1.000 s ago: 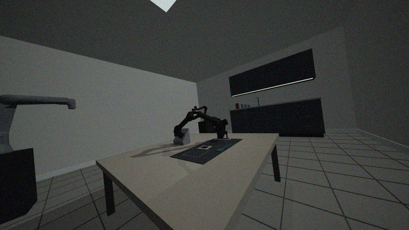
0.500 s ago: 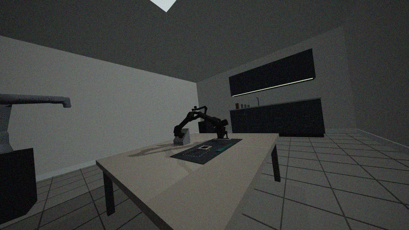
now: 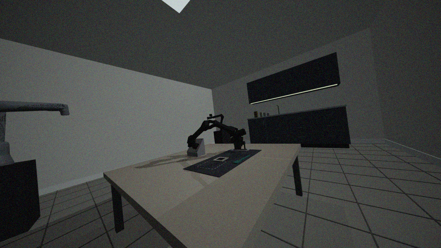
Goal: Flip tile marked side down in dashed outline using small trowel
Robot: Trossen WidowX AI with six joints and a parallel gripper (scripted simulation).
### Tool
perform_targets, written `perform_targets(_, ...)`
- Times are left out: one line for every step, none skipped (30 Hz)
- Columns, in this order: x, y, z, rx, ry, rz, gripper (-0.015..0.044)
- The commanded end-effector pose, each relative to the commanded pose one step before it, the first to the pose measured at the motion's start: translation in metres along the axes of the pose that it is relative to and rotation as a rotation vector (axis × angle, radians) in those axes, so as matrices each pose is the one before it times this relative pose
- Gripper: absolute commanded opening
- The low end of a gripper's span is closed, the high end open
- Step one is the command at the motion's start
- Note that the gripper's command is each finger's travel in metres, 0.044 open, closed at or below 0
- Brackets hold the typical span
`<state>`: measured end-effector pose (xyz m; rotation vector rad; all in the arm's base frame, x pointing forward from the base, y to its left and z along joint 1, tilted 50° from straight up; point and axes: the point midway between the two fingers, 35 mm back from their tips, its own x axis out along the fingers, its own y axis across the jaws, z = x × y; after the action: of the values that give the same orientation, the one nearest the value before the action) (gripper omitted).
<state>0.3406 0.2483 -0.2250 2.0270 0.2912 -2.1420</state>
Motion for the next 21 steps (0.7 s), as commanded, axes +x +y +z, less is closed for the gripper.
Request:
perform_targets(-0.01244, -0.01636, -0.00092, -0.0009, -0.00021, -0.00327, 0.0)
perform_targets(-0.00595, -0.00696, -0.00016, 0.0003, 0.00026, -0.00034, 0.0)
perform_targets(-0.006, -0.00697, 0.00005, 0.0003, 0.00021, -0.00034, 0.0)
perform_targets(-0.00599, -0.00691, 0.00027, 0.0003, 0.00017, -0.00034, 0.0)
perform_targets(-0.0047, -0.00538, 0.00036, 0.0003, 0.00011, -0.00026, 0.0)
perform_targets(-0.00283, -0.00322, 0.00028, 0.0002, 0.00005, -0.00016, 0.0)
perform_targets(-0.00095, -0.00107, 0.0001, 0.0001, 0.00002, -0.00005, 0.0)
perform_targets(0.0, 0.0, 0.0, 0.0, 0.0, 0.0, 0.0)
perform_targets(0.0, 0.0, 0.0, 0.0, 0.0, 0.0, 0.0)
perform_targets(0.0, 0.0, 0.0, 0.0, 0.0, 0.0, 0.0)
perform_targets(0.0, 0.0, 0.0, 0.0, 0.0, 0.0, 0.0)
perform_targets(0.0, 0.0, 0.0, 0.0, 0.0, 0.0, 0.0)
perform_targets(0.0, 0.0, 0.0, 0.0, 0.0, 0.0, 0.0)
perform_targets(0.0, 0.0, 0.0, 0.0, 0.0, 0.0, 0.0)
perform_targets(0.0, 0.0, 0.0, 0.0, 0.0, 0.0, 0.0)
perform_targets(-0.00014, 0.00025, -0.00018, 0.0018, 0.00236, 0.00085, 0.0)
perform_targets(-0.00041, 0.00074, -0.00054, 0.0054, 0.0071, 0.00253, 0.0)
perform_targets(-0.0007, 0.00123, -0.00091, 0.0091, 0.01186, 0.00413, 0.0)
perform_targets(-0.00086, 0.0015, -0.0011, 0.0111, 0.01444, 0.00487, 0.0)
perform_targets(-0.00088, 0.0015, -0.00111, 0.0112, 0.01449, 0.00473, 0.0)
perform_targets(-0.0009, 0.00151, -0.00111, 0.0114, 0.01454, 0.00458, 0.0)
